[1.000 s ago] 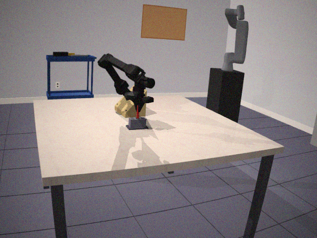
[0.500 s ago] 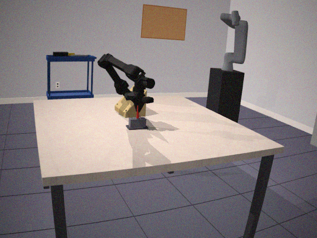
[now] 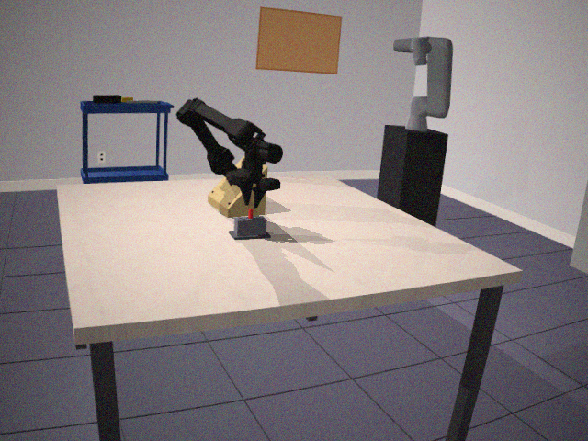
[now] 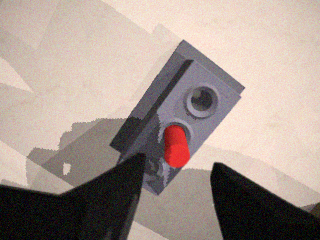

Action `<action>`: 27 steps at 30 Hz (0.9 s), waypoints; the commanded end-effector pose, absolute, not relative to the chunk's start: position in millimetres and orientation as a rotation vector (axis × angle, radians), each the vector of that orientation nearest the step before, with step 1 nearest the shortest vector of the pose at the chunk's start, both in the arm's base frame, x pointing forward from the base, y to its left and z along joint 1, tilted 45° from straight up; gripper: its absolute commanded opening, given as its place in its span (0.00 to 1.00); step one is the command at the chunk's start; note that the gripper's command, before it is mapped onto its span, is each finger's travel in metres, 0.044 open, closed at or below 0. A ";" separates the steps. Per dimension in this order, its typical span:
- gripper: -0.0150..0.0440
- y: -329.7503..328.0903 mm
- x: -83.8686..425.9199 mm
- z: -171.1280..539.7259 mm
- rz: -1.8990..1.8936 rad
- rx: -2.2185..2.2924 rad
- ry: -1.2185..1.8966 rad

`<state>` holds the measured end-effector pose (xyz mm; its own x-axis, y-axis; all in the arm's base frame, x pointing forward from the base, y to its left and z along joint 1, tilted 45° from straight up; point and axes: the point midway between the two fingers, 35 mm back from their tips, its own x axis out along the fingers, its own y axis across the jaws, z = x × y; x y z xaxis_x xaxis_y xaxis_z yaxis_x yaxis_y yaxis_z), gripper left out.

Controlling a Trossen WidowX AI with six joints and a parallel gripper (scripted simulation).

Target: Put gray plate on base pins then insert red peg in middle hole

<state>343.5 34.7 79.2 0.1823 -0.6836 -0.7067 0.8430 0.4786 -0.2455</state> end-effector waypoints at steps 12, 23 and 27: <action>0.51 39.3 341.6 83.3 -1.090 0.207 0.868; 0.51 45.0 338.7 87.9 -1.090 0.207 0.869; 0.51 46.8 337.8 89.8 -1.090 0.207 0.869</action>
<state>338.1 45.1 88.0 0.1790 -0.6899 -0.7015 0.8367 0.4818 -0.2604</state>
